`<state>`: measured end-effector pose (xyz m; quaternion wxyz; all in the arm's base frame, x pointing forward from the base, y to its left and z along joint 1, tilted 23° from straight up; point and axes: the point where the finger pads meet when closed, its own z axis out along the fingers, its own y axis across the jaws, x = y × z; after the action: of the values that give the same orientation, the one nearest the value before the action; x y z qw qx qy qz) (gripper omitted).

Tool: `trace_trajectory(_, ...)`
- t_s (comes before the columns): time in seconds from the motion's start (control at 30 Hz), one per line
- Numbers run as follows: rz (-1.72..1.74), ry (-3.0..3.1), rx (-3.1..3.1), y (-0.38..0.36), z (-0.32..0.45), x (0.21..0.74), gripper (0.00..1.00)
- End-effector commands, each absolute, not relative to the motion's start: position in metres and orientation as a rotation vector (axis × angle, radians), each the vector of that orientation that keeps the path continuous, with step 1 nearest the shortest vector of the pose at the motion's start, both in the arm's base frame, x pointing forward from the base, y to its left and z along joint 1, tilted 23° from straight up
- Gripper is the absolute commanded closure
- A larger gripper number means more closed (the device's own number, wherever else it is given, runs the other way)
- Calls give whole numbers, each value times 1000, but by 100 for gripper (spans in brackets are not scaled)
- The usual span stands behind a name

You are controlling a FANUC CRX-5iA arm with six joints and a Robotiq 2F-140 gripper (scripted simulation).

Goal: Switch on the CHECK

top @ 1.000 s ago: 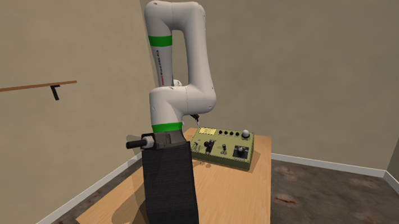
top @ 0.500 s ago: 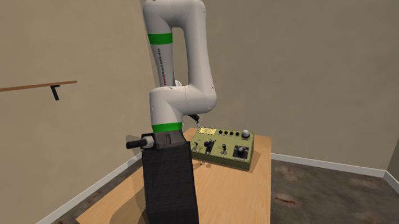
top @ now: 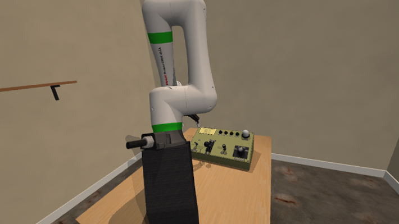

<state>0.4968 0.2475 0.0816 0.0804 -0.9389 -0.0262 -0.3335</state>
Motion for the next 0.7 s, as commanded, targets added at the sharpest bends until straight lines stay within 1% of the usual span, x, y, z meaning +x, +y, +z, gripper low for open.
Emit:
trace_trajectory(0.0, -1006, -77, -2802, 247, 82, 497, 0)
trace_trajectory(0.67, -1007, -73, -2794, 242, 77, 489, 0)
